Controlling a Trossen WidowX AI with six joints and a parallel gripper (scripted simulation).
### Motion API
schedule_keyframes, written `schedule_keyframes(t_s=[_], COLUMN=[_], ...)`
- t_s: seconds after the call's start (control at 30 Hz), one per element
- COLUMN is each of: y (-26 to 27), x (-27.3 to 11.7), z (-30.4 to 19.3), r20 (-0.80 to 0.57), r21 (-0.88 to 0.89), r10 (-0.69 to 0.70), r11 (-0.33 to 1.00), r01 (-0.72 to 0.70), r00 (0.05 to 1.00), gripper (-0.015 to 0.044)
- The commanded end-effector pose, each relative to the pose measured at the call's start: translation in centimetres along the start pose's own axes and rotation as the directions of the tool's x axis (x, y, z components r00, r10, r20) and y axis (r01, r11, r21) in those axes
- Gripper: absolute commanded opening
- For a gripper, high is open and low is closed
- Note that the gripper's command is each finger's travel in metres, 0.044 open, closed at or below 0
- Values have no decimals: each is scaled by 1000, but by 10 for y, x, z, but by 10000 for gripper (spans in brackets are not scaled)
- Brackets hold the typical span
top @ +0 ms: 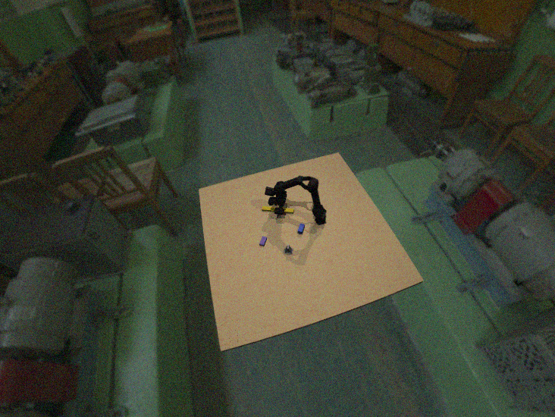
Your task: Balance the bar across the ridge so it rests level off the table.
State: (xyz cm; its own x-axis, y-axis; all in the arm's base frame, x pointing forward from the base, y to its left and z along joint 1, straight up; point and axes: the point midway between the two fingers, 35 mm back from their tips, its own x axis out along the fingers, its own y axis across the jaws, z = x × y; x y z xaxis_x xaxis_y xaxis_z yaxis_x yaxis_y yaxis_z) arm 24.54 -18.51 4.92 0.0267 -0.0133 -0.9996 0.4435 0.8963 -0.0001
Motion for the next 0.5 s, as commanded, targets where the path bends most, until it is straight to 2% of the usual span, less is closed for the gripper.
schedule_keyframes(t_s=[0.0, 0.23, 0.43, 0.47], y=[-1, -1, 0, 0], x=[2, 2, 1, 1], z=[-1, -1, -1, -1], r20=[-3, -3, -2, -2], r21=[-6, -6, -1, -1], r10=[-5, -5, 0, 0], r11=[1000, 1000, 1000, 1000], r01=[5, 5, 0, 0], r00=[1000, 1000, 1000, 1000], gripper=[315, 315, 157, 151])
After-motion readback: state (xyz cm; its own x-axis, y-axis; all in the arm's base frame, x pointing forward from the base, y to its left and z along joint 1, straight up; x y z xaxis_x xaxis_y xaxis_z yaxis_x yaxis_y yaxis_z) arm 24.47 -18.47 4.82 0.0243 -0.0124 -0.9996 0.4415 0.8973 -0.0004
